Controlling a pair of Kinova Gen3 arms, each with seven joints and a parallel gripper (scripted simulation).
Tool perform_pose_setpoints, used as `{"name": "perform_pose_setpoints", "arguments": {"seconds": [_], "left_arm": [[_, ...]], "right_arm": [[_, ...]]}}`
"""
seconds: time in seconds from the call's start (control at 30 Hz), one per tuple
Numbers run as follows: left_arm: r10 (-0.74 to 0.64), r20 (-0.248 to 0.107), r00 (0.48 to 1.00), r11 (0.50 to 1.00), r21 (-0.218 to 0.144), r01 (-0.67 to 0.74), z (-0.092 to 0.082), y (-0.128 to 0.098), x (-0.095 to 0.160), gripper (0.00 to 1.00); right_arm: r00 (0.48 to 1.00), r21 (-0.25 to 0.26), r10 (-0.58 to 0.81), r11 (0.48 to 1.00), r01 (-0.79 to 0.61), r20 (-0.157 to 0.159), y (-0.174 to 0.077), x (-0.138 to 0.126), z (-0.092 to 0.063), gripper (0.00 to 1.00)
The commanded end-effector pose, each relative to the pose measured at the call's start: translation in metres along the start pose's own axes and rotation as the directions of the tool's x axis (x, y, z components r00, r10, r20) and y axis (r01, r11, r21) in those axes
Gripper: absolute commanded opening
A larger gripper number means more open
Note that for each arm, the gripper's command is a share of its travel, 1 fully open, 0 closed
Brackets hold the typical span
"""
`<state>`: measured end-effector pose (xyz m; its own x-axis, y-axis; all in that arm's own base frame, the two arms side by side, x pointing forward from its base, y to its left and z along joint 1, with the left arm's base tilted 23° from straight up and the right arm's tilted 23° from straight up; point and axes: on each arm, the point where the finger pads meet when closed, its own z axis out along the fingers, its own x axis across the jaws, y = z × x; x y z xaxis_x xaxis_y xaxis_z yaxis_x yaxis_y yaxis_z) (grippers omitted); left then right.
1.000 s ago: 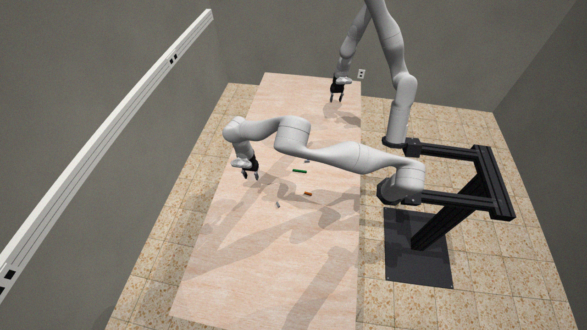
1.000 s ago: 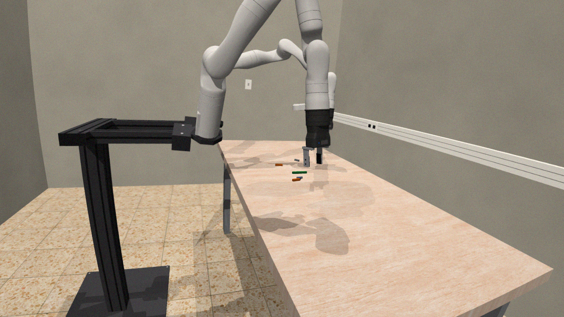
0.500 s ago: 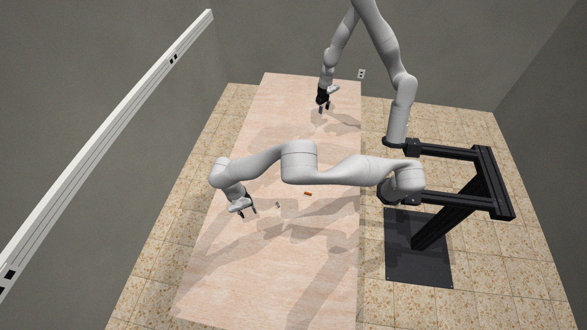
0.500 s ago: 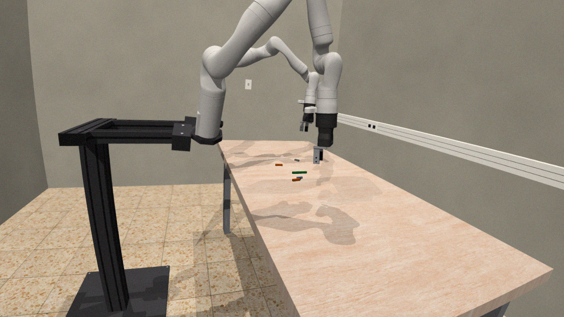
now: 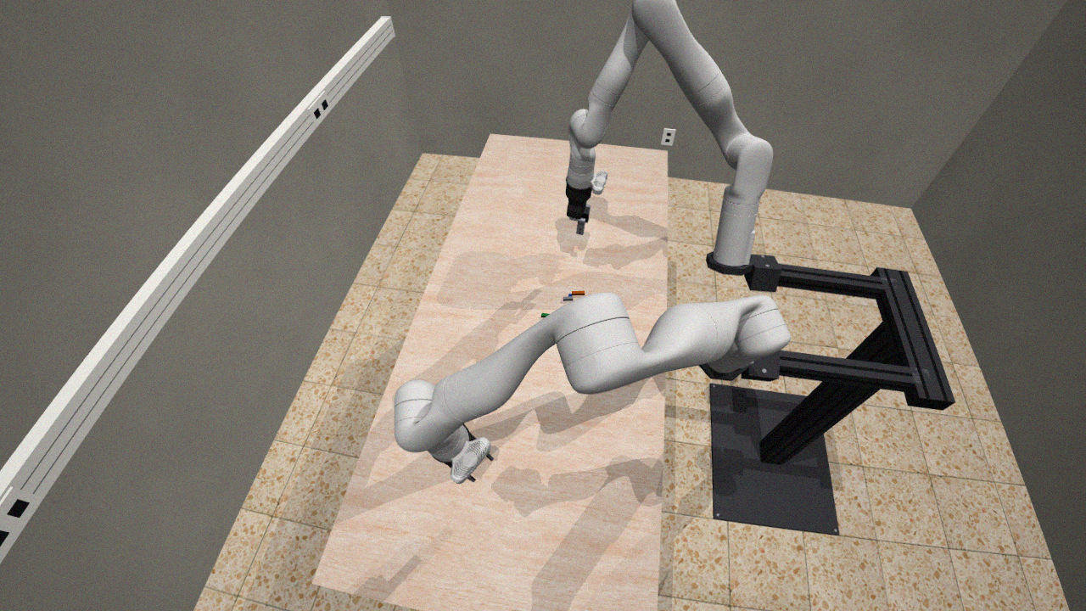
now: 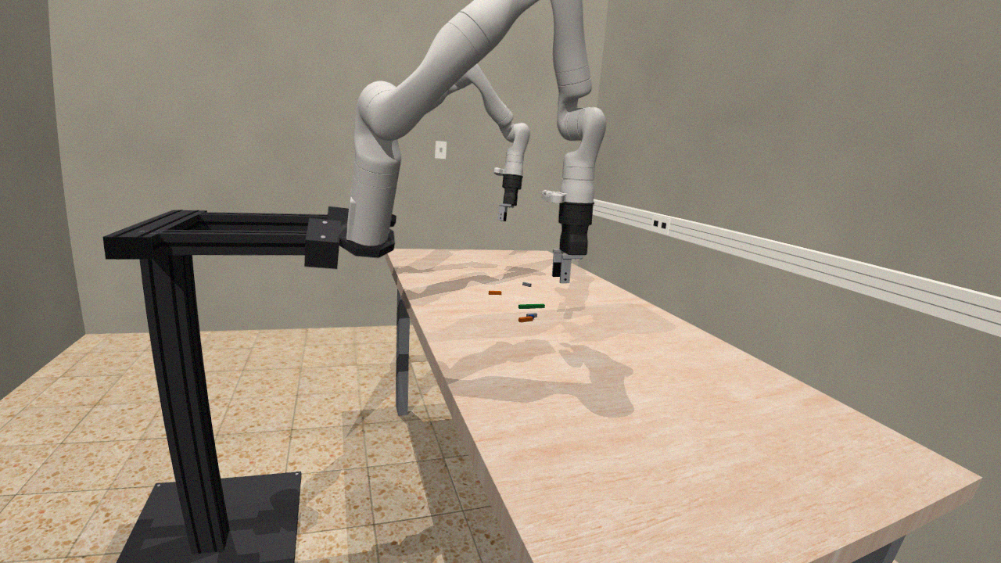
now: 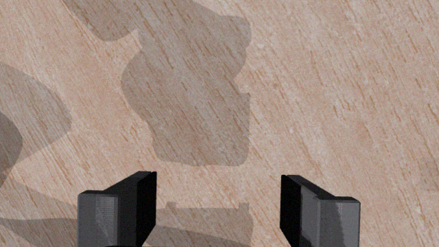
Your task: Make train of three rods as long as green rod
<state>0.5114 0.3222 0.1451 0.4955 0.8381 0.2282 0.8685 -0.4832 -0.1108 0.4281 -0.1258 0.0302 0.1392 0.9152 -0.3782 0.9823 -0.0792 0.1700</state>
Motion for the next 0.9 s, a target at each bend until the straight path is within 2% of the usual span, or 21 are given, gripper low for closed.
{"name": "perform_pose_setpoints", "arguments": {"seconds": [0.0,0.13,0.2,0.23,0.33,0.57,0.7,0.77,0.8,0.87], "left_arm": [[-0.148,-0.001,0.989,0.989,-0.005,0.148,-0.013,-0.048,0.017,1.00],[-0.259,-0.001,0.966,0.966,-0.004,0.259,-0.021,-0.084,0.025,1.00],[-0.259,-0.001,0.966,0.966,-0.004,0.259,-0.021,-0.084,0.025,1.00],[-0.328,-0.001,0.945,0.945,-0.003,0.328,-0.026,-0.107,0.029,1.00],[-0.345,-0.001,0.938,0.938,-0.003,0.345,-0.027,-0.113,0.030,1.00],[-0.449,-0.003,0.894,0.894,-0.002,0.449,-0.036,-0.148,0.034,1.00],[-0.504,-0.004,0.864,0.864,-0.001,0.504,-0.040,-0.168,0.035,1.00],[-0.504,-0.004,0.864,0.864,-0.001,0.504,-0.040,-0.168,0.035,1.00],[-0.543,-0.005,0.840,0.840,-0.001,0.543,-0.044,-0.182,0.035,1.00],[-0.560,-0.006,0.829,0.829,-0.001,0.560,-0.046,-0.188,0.035,1.00]], "right_arm": [[0.984,0.018,-0.178,0.984,0.178,-0.010,0.006,0.036,0.003,1.00],[0.942,0.022,-0.336,0.942,0.336,-0.017,0.007,0.069,0.005,1.00],[0.942,0.022,-0.336,0.942,0.336,-0.017,0.007,0.069,0.005,1.00],[0.914,0.024,-0.404,0.914,0.405,-0.020,0.007,0.085,0.006,1.00],[0.843,0.024,-0.537,0.843,0.538,-0.027,0.005,0.117,0.007,1.00],[0.664,0.020,-0.747,0.664,0.748,-0.038,-0.003,0.178,0.009,1.00],[0.612,0.018,-0.789,0.612,0.790,-0.041,-0.006,0.193,0.009,1.00],[0.612,0.018,-0.789,0.612,0.790,-0.041,-0.006,0.193,0.009,1.00],[0.607,0.017,-0.794,0.607,0.795,-0.041,-0.007,0.194,0.009,1.00],[0.601,0.017,-0.798,0.601,0.799,-0.041,-0.007,0.196,0.009,1.00]]}}
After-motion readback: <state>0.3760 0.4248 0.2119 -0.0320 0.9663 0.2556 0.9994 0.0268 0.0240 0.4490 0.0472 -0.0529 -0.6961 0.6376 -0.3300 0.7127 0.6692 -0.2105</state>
